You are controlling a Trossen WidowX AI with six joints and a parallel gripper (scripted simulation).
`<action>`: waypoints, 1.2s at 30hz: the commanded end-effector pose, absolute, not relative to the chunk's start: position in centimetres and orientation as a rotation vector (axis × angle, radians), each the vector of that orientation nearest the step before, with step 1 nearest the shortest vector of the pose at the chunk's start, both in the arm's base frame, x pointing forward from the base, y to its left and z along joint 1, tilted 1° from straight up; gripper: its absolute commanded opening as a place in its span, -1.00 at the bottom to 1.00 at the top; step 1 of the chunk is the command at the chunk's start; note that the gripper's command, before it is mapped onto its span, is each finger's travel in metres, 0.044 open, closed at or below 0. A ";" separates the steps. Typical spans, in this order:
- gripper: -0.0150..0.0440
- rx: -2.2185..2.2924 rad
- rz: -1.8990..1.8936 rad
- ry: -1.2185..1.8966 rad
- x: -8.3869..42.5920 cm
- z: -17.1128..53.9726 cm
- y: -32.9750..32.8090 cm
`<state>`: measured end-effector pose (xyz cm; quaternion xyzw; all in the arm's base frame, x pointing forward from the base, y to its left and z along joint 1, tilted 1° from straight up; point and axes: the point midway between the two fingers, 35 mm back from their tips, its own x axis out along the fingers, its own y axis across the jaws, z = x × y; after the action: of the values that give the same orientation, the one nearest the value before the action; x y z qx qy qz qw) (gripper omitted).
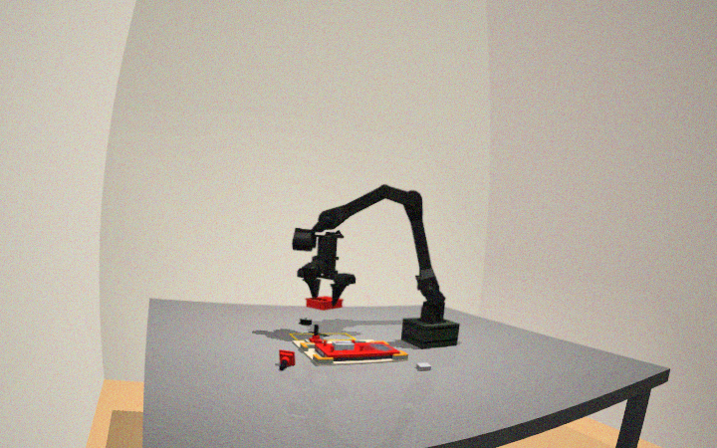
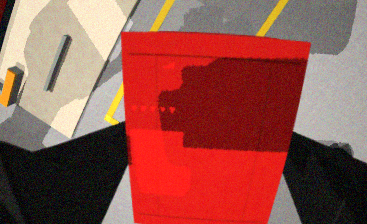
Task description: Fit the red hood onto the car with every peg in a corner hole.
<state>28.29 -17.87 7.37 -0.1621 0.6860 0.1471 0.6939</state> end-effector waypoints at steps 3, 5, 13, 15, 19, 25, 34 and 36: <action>-0.49 -0.331 0.289 1.534 29.6 7.4 -16.0; -0.49 -0.317 0.276 1.535 30.0 7.5 -15.3; -0.49 -0.284 0.245 1.531 31.5 7.4 -12.3; -0.49 -0.281 0.244 1.529 31.8 7.4 -11.5; -0.49 -0.272 0.237 1.525 32.3 7.4 -10.1; -0.49 -0.221 0.191 1.530 33.1 7.5 -7.7; -0.49 -0.142 0.120 1.535 33.9 7.6 -4.1; -0.49 -0.124 0.104 1.536 34.0 7.6 -3.2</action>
<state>33.68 -4.34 7.38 -0.0683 0.6944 0.0583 0.7140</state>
